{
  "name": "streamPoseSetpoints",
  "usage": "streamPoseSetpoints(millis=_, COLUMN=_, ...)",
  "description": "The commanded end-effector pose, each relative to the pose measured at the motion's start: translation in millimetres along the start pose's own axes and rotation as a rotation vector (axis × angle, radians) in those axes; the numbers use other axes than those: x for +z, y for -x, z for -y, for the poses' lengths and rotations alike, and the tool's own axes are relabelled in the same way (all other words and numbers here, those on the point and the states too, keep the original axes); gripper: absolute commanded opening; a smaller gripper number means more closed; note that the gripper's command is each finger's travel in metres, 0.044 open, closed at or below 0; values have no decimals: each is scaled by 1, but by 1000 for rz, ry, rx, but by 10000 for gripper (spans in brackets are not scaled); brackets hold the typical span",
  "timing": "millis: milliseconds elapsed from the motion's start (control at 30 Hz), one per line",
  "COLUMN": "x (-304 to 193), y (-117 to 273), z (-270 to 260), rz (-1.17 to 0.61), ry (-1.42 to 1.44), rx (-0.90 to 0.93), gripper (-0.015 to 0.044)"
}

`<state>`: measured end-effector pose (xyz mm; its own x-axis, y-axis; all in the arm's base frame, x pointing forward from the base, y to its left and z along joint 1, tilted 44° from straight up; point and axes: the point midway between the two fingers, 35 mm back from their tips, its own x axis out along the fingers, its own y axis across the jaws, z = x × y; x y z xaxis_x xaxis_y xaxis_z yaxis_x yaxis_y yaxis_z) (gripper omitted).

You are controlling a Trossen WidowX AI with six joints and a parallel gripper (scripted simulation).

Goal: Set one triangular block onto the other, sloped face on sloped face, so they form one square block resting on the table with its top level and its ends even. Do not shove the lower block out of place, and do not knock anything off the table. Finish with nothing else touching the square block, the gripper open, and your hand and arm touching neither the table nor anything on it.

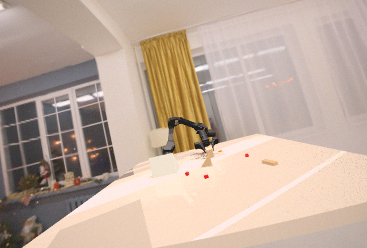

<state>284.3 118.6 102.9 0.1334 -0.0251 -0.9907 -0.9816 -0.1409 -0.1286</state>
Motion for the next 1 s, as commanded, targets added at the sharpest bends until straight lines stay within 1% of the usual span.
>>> streamPoseSetpoints(millis=0, x=1, y=0, z=0, rz=4, ry=5, rx=0, gripper=367)
streamPoseSetpoints(millis=100, x=1, y=0, z=0, rz=4, ry=5, rx=0, gripper=440)
streamPoseSetpoints(millis=367, x=-1, y=2, z=0, rz=4, ry=5, rx=0, gripper=440)
streamPoseSetpoints(millis=433, x=-15, y=14, z=3, rz=3, ry=4, rx=0, gripper=440)
streamPoseSetpoints(millis=567, x=-64, y=61, z=2, rz=-5, ry=1, rx=0, gripper=440)
streamPoseSetpoints(millis=633, x=-72, y=69, z=1, rz=-6, ry=1, rx=0, gripper=440)
streamPoseSetpoints(millis=700, x=-72, y=69, z=1, rz=-6, ry=1, rx=0, gripper=440)
streamPoseSetpoints(millis=800, x=-64, y=73, z=6, rz=-6, ry=-23, rx=-26, gripper=440)
streamPoseSetpoints(millis=967, x=5, y=97, z=8, rz=17, ry=-10, rx=-13, gripper=440)
